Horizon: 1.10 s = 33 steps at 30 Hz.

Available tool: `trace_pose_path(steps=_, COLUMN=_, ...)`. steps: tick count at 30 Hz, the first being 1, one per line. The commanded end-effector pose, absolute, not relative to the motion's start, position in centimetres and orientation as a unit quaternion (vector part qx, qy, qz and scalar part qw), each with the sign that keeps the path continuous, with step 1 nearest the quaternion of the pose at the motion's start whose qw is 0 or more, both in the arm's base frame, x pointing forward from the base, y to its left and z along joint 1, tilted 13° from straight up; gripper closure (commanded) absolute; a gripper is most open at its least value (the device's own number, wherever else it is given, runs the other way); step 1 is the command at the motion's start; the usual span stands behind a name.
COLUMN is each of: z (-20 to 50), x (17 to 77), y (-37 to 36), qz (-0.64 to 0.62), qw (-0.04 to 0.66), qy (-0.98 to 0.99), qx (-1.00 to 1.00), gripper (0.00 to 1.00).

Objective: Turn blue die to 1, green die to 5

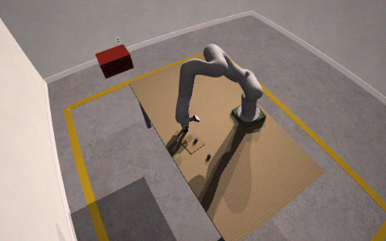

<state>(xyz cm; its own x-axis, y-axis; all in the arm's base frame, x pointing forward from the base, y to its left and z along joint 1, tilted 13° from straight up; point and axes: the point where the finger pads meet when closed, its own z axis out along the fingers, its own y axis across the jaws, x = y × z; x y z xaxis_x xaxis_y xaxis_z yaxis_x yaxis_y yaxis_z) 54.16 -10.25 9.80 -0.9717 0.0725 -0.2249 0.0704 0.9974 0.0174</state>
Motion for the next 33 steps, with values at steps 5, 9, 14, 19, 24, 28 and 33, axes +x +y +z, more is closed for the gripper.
trace_pose_path(steps=5, z=9.87, x=54.23, y=-10.26, qz=0.005, qw=0.114, qy=0.993, qx=0.036, gripper=0.64)
trace_pose_path(steps=9, z=9.87, x=54.23, y=-10.26, qz=0.005, qw=0.114, qy=0.993, qx=0.036, gripper=0.64)
trace_pose_path(steps=14, z=9.87, x=54.23, y=-10.26, qz=0.005, qw=0.114, qy=0.993, qx=0.036, gripper=0.64)
trace_pose_path(steps=19, z=9.87, x=54.23, y=-10.26, qz=0.005, qw=0.114, qy=0.993, qx=0.036, gripper=0.64)
trace_pose_path(steps=24, z=9.87, x=54.23, y=-10.26, qz=0.005, qw=0.114, qy=0.993, qx=0.036, gripper=0.85)
trace_pose_path(steps=28, z=9.87, x=54.23, y=-10.26, qz=0.005, qw=0.114, qy=0.993, qx=0.036, gripper=0.85)
trace_pose_path(steps=33, z=9.87, x=54.23, y=-10.26, qz=0.005, qw=0.114, qy=0.993, qx=0.036, gripper=0.85)
